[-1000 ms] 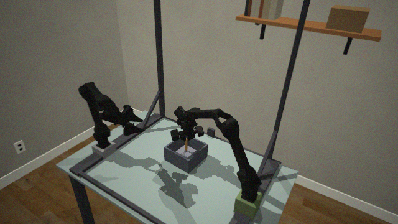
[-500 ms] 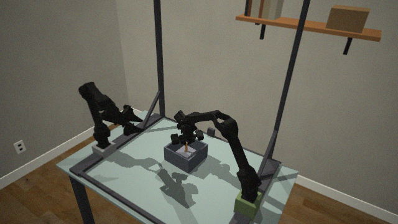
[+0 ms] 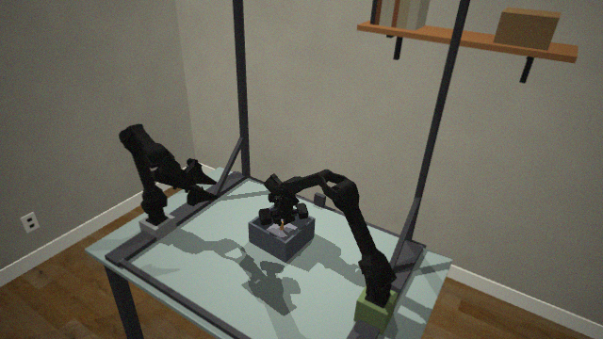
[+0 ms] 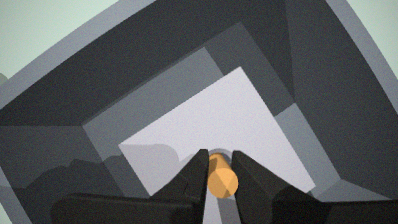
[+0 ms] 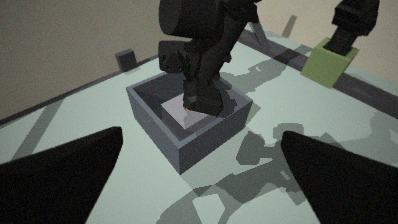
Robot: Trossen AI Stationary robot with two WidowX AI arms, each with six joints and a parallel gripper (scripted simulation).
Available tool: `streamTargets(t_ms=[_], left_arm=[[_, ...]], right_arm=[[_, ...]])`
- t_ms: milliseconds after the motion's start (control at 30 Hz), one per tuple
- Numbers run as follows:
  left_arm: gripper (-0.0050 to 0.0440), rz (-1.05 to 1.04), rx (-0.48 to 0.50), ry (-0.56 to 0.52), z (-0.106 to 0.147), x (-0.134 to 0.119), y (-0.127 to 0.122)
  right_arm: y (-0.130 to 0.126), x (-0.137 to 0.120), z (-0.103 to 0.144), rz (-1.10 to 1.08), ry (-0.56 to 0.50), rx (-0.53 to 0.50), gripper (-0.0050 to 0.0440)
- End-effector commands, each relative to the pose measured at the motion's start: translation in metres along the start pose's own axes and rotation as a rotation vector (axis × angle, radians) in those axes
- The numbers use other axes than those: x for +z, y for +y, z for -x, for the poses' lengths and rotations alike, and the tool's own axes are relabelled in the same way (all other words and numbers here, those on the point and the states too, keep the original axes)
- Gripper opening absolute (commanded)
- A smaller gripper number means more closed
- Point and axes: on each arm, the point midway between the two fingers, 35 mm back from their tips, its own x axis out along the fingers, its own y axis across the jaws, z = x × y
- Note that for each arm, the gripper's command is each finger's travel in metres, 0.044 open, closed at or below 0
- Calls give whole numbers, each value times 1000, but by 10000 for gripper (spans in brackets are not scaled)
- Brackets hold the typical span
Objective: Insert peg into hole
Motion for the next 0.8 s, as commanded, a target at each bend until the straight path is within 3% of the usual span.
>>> streamTargets(t_ms=[0,433,533,767], left_arm=[[28,-4,10,-5,-6,-1,-3],[28,-3,0,-20,-6,-2,1],[28,2,2,-47,10,12,3],[28,-1,2,-47,9,12,2]], right_arm=[[0,5,2,13,-8,-6,440],[0,5,2,13,-8,-6,440],[0,5,2,13,-8,-6,440],[0,5,2,13,-8,-6,440]])
